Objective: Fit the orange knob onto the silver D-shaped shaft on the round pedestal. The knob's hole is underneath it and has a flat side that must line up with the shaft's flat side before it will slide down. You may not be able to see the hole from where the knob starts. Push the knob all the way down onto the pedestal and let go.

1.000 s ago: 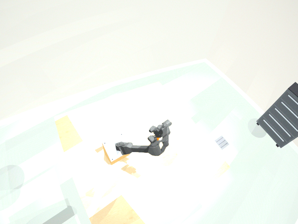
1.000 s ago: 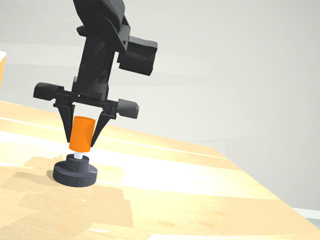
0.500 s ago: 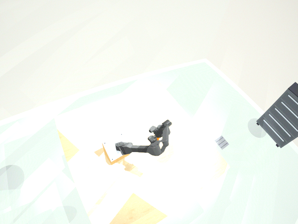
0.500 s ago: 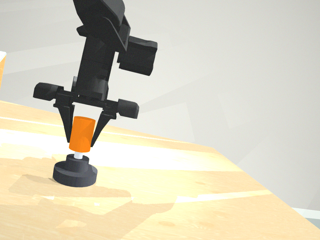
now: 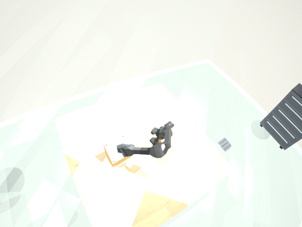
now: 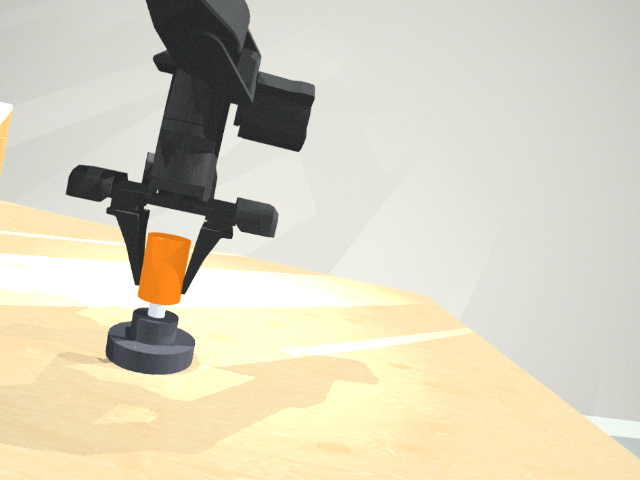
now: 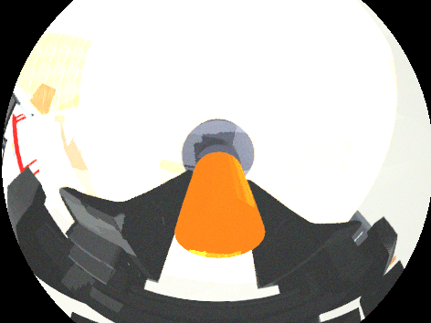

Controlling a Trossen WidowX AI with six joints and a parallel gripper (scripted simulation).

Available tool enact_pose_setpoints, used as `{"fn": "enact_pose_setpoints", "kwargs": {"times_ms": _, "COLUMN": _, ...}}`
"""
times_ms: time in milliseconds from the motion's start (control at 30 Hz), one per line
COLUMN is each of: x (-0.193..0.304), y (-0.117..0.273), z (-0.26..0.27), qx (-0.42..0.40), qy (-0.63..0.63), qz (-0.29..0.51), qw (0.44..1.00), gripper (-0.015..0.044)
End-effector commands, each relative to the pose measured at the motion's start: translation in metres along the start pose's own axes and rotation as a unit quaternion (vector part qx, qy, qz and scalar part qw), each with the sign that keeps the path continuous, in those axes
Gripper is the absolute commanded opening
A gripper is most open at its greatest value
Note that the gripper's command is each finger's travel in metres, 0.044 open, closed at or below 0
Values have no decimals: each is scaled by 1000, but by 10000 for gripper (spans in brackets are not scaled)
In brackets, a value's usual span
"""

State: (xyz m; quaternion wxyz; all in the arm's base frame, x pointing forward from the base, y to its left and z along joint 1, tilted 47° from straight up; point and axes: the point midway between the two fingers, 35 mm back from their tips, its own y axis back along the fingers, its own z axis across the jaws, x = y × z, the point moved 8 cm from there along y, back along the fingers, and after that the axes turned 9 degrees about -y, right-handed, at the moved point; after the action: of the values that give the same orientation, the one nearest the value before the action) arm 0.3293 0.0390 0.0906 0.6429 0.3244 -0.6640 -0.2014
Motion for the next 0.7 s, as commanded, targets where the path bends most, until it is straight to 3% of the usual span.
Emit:
{"fn": "enact_pose_setpoints", "kwargs": {"times_ms": 0, "x": 1, "y": 4, "z": -1, "qx": 1, "qy": -14, "qz": 1, "qw": 1000, "gripper": 0}}
{"fn": "enact_pose_setpoints", "kwargs": {"times_ms": 667, "x": 1, "y": 3, "z": 0, "qx": 1, "qy": 9, "qz": 1, "qw": 1000, "gripper": 0}}
